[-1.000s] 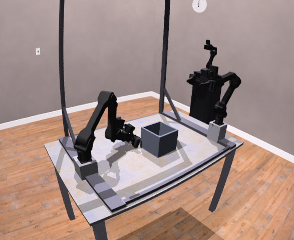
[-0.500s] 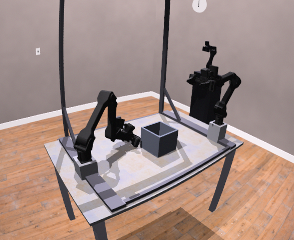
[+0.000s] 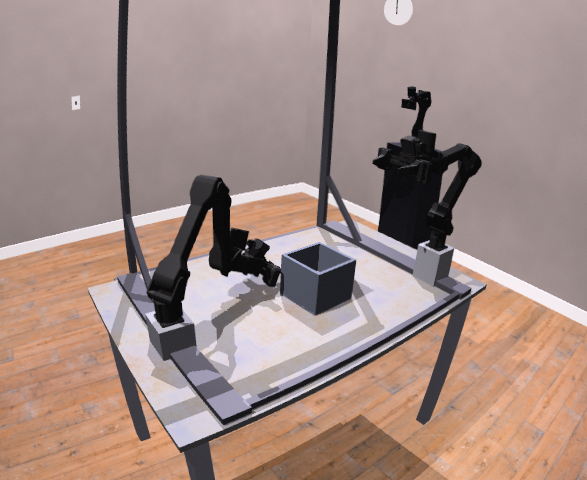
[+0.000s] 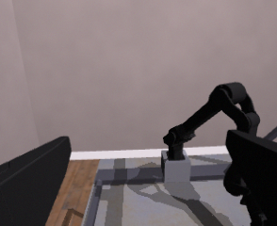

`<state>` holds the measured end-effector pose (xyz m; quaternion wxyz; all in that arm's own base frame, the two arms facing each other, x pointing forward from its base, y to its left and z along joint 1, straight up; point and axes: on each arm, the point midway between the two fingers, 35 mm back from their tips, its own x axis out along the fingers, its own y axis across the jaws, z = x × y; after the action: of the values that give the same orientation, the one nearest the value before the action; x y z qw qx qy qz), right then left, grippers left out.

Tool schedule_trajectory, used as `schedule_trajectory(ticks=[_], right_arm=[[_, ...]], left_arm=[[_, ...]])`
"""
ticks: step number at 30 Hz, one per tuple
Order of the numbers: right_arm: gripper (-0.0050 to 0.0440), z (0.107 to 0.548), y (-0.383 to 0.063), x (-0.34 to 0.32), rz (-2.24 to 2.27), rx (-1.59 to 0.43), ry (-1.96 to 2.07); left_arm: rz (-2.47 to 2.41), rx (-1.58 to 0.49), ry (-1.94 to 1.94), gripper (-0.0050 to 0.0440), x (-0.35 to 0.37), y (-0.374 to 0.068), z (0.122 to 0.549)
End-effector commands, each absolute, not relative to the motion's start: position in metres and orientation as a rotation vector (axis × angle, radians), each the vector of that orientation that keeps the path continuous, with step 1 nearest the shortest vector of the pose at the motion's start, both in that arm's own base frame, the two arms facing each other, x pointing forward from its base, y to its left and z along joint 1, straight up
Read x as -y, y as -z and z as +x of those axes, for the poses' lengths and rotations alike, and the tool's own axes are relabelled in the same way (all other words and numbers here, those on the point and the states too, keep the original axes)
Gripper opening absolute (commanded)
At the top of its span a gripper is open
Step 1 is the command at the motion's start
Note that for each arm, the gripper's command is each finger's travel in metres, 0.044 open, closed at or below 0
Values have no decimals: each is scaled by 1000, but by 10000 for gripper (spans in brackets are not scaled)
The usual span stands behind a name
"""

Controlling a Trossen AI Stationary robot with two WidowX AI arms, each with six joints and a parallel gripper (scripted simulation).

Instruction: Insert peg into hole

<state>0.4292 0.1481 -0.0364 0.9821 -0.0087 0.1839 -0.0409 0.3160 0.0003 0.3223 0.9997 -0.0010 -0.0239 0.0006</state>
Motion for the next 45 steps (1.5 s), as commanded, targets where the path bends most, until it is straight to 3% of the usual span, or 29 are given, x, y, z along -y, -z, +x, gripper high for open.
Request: schedule_trajectory(ticks=[1,34,45], right_arm=[[65,431,19,-150,-15,-350,81],[65,421,-25,-154,-37,-349,88],[65,402,-76,-166,-219,-400,51]], left_arm=[[0,48,4,440,1,-322,315],[0,50,4,440,1,-322,315],[0,48,4,440,1,-322,315]])
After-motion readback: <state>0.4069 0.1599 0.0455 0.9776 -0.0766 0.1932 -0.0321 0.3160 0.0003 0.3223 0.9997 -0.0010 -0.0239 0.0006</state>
